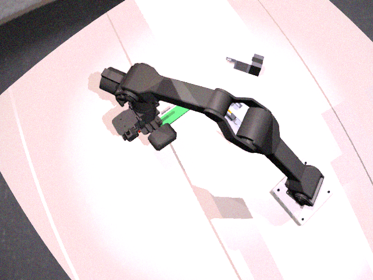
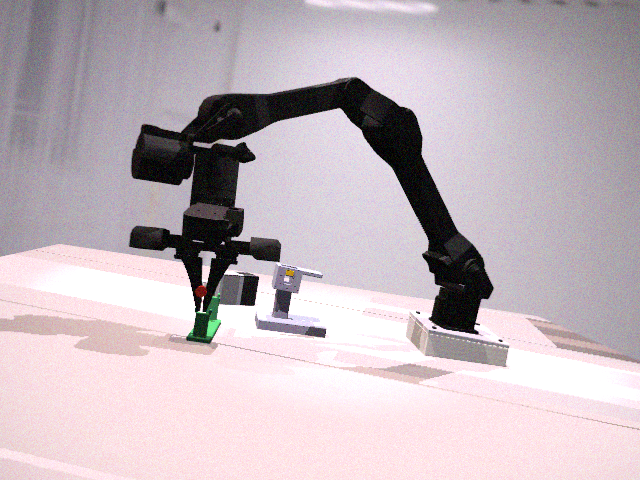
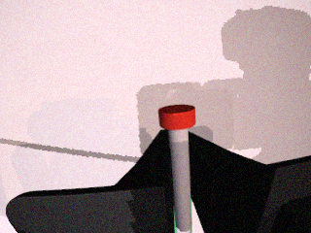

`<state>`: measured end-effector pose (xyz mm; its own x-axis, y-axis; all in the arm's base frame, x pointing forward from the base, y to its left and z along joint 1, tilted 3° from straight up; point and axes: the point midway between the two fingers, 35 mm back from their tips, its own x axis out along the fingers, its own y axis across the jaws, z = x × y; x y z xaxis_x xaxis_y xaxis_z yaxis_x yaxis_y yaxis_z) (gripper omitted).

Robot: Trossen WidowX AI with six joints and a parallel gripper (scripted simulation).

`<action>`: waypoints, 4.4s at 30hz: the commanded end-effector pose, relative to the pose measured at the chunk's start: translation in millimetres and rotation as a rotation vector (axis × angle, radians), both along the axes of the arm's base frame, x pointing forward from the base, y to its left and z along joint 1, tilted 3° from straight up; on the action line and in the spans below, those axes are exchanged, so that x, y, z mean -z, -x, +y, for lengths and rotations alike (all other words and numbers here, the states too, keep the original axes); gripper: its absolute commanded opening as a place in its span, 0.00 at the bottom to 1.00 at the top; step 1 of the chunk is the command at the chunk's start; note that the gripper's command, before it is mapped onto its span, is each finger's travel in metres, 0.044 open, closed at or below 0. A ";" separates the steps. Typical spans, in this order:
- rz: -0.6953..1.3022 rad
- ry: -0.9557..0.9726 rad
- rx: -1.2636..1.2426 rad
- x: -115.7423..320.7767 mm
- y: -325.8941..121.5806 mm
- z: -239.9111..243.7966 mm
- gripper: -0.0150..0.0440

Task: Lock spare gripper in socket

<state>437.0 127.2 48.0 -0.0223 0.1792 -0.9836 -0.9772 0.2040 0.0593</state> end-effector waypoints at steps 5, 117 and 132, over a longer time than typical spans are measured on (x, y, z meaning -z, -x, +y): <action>0.000 0.000 0.005 11.4 -0.2 0.8 0.25; -0.048 0.052 0.003 -0.5 12.1 -63.7 0.56; -0.047 0.052 0.003 24.0 12.8 -62.3 0.56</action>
